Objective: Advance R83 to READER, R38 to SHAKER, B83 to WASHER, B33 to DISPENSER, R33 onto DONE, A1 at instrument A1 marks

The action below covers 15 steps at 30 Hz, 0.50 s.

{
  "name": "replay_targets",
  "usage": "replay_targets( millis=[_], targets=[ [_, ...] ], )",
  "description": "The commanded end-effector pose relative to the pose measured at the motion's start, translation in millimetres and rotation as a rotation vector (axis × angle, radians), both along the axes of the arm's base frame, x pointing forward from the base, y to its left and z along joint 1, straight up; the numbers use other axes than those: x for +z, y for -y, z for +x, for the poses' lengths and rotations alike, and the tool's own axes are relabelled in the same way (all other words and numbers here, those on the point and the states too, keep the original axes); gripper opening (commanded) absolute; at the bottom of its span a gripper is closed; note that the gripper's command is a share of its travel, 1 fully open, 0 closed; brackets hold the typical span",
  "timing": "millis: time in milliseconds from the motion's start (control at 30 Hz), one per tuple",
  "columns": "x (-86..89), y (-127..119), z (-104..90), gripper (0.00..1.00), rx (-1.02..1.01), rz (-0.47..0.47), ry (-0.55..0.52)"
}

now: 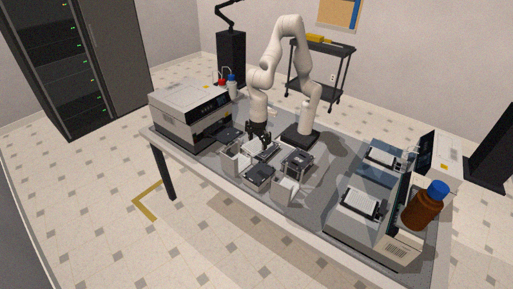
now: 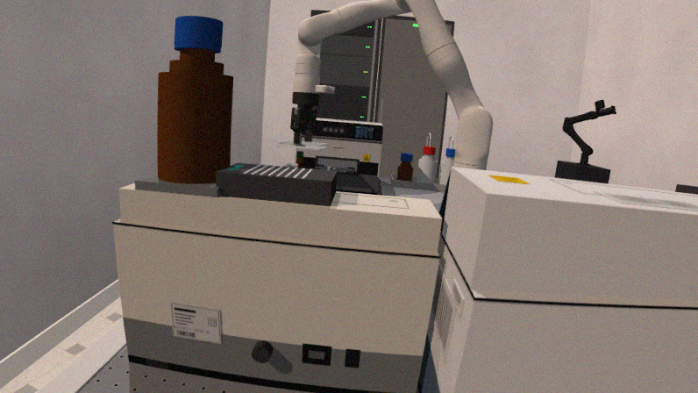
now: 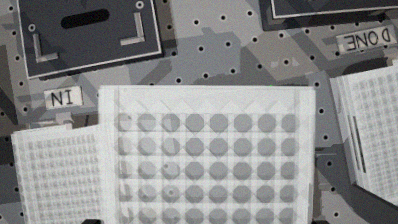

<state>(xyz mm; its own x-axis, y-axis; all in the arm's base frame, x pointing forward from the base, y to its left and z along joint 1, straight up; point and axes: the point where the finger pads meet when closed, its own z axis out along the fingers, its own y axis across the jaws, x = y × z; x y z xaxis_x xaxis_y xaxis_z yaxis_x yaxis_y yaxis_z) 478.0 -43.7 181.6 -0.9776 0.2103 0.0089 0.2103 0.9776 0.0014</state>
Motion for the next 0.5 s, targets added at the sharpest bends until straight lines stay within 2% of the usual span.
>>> replay_targets(
  millis=[0,467],
  targets=[
    [2.0,12.8,-2.9,0.94,-0.054,0.000,0.008],
    [1.9,12.7,-3.2,0.94,-0.189,-0.001,0.007]
  ],
)
